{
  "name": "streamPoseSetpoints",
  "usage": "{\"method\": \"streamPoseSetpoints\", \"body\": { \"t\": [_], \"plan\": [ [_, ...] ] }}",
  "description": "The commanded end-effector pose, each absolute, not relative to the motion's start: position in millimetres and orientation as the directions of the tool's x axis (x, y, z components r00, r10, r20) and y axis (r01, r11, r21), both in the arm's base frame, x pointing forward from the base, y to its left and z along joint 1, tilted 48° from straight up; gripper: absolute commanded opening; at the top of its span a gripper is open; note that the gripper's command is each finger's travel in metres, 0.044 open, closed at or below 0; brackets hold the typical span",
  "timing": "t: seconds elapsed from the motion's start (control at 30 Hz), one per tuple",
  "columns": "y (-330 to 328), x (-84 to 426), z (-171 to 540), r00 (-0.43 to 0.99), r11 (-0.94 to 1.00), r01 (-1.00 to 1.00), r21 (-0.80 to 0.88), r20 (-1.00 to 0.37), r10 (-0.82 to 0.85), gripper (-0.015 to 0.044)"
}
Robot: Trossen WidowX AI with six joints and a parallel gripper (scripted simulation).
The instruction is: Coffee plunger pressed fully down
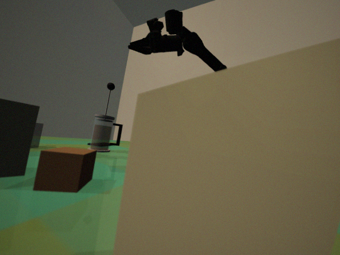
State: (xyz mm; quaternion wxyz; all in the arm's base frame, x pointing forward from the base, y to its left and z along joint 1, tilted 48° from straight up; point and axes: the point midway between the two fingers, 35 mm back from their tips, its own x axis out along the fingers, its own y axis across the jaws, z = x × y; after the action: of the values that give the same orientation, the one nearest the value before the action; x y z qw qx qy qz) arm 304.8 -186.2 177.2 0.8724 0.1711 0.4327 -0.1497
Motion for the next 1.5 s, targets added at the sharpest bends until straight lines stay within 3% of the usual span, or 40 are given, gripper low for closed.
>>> {"method": "streamPoseSetpoints", "body": {
  "t": [0.0,0.23,0.6,1.47],
  "plan": [
    [-212,275,122,0.593,0.822,0.441,0.36,-0.804,0.035,0.044],
    [-233,232,71,0.695,0.653,0.46,0.602,-0.701,0.157,0.044],
    [-189,227,30,0.698,0.653,0.456,0.604,-0.699,0.16,0.044],
    [-185,251,8,0.699,0.655,0.453,0.605,-0.697,0.16,0.044]
  ]
}}
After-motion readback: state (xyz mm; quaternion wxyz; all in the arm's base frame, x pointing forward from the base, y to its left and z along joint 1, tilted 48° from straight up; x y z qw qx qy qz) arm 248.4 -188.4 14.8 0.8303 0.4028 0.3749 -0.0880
